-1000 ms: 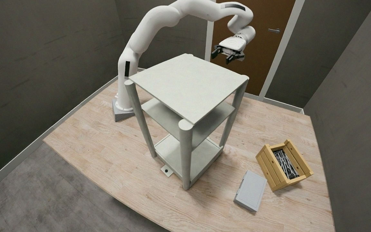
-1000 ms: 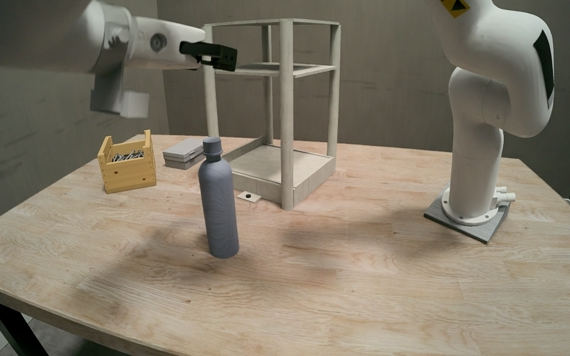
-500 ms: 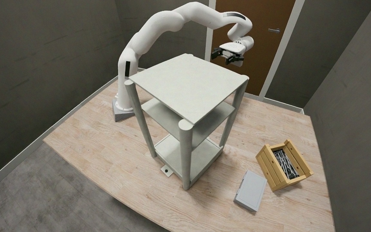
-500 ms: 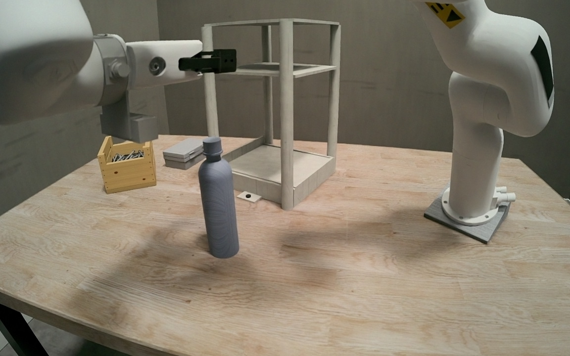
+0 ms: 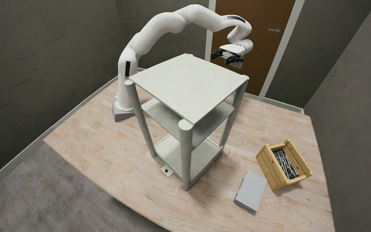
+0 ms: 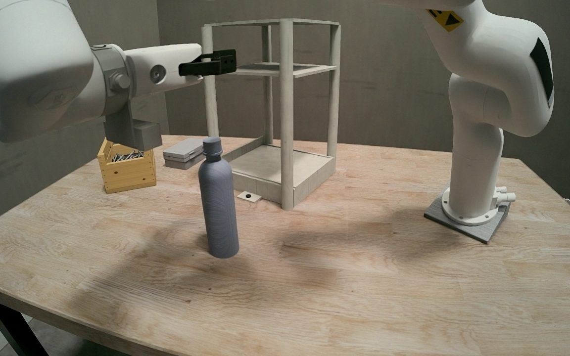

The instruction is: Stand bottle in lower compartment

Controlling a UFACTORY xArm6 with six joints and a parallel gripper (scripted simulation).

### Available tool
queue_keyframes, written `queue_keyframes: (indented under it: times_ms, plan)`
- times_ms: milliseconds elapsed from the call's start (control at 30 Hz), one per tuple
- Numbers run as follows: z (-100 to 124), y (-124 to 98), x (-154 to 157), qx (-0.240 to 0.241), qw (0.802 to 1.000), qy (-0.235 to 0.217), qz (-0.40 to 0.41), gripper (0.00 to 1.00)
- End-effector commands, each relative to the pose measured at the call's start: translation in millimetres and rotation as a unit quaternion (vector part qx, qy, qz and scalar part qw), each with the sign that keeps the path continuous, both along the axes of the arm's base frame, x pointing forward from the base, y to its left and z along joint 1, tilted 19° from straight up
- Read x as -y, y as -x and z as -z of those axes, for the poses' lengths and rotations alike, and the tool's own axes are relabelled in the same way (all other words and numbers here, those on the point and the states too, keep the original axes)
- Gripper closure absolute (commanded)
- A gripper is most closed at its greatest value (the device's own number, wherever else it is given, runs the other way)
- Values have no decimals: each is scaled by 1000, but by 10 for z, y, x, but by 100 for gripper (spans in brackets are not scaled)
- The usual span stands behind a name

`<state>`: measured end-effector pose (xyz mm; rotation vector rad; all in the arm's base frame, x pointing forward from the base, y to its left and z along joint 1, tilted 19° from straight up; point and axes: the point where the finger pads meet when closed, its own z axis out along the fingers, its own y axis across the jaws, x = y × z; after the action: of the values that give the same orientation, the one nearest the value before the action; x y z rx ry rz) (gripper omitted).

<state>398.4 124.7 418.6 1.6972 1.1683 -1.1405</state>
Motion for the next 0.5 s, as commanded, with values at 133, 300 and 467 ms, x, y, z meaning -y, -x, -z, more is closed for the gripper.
queue_keyframes:
  times_ms: [133, 300, 467]
  plan:
    - [-14, 2, 2, 1, 1000, 1, 0, 23]
    - [-10, 1, 1, 1, 1000, 1, 0, 23]
    - [5, -2, -3, 0, 1000, 1, 0, 23]
